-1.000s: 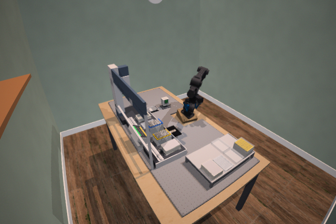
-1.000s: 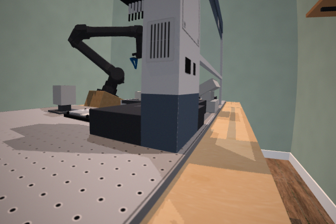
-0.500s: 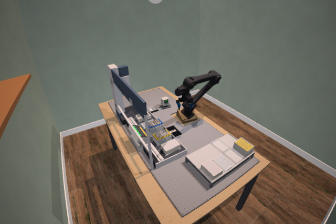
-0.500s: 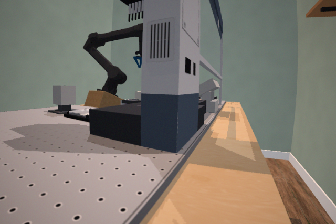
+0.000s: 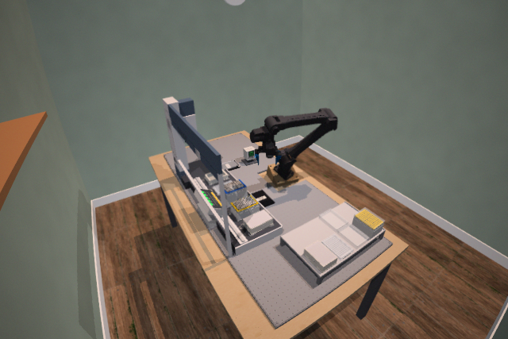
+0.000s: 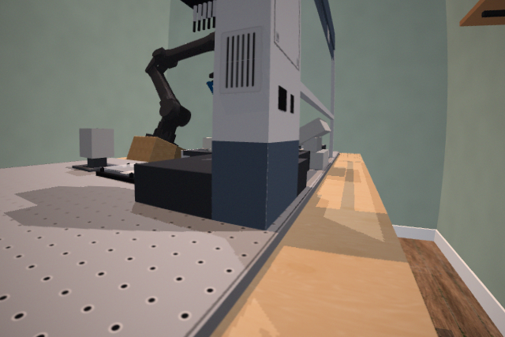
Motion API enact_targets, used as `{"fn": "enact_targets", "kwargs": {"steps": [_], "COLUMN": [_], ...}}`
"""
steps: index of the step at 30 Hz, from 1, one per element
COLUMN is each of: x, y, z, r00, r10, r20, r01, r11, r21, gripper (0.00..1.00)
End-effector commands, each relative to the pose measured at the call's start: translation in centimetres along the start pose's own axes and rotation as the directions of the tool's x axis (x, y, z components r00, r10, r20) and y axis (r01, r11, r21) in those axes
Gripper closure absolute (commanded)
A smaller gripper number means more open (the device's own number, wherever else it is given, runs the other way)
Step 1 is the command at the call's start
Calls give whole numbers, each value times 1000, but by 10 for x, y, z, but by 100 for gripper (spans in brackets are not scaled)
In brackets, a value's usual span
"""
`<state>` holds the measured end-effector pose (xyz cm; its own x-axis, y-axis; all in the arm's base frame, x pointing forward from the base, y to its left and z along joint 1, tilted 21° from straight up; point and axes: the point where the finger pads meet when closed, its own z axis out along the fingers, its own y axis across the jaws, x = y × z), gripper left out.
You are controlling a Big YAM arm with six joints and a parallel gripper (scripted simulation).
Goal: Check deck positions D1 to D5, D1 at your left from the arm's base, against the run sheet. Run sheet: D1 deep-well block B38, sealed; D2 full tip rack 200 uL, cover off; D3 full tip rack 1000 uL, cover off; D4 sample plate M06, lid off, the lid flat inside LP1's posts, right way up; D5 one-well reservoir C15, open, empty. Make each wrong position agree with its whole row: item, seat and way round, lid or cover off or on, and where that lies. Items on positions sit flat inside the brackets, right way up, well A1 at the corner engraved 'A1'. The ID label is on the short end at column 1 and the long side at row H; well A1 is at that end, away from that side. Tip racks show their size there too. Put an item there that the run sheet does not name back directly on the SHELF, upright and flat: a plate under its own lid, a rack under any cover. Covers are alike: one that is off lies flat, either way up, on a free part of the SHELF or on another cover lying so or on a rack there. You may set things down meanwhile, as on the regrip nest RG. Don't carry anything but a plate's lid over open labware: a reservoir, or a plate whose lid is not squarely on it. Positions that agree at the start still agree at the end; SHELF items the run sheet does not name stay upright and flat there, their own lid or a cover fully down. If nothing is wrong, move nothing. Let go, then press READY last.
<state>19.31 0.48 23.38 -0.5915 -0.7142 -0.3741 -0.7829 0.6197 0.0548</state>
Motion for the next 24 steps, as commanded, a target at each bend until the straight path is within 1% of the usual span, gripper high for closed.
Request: {"fn": "enact_targets", "kwargs": {"steps": [1, 4, 6, 7, 8, 10, 12, 13, 14, 15, 16, 18, 19, 21, 23, 24], "x": [-9, -6, -6, -2, -3, -1, 0, 2, 8, 6, 2, 0, 0, 0, 0, -1], "y": [-27, -42, -42, -45, -53, -63, -67, -64, -50, -46, -50, -55, -56, -57, -57, -57], "z": [-20, -20, -20, -14, -19, -19, -19, -16, -2, -4, -10, -15, -14, -13, -13, -17], "r00": [998, 994, 994, 991, 989, 982, 974, 968, 962, 959, 956, 944, 936, 921, 921, 914], "r10": [49, 109, 109, 134, 148, 188, 227, 252, 272, 282, 294, 330, 352, 390, 390, 405], "r20": [26, 23, 23, 17, 22, 20, 18, 12, -14, -12, -3, 6, -1, -8, -8, 3], "r01": [-50, -110, -110, -135, -149, -189, -228, -252, -273, -282, -294, -330, -352, -390, -390, -405], "r11": [997, 993, 993, 990, 987, 981, 972, 967, 962, 960, 956, 944, 936, 921, 921, 914], "r21": [54, 53, 53, 40, 52, 51, 50, 38, -5, 0, 14, 30, 20, 12, 12, 25], "gripper": [0, 0, 0, 0, 0, 0, 0, 0, 0, 0, 0, 0, 0, 0, 0, 0]}}
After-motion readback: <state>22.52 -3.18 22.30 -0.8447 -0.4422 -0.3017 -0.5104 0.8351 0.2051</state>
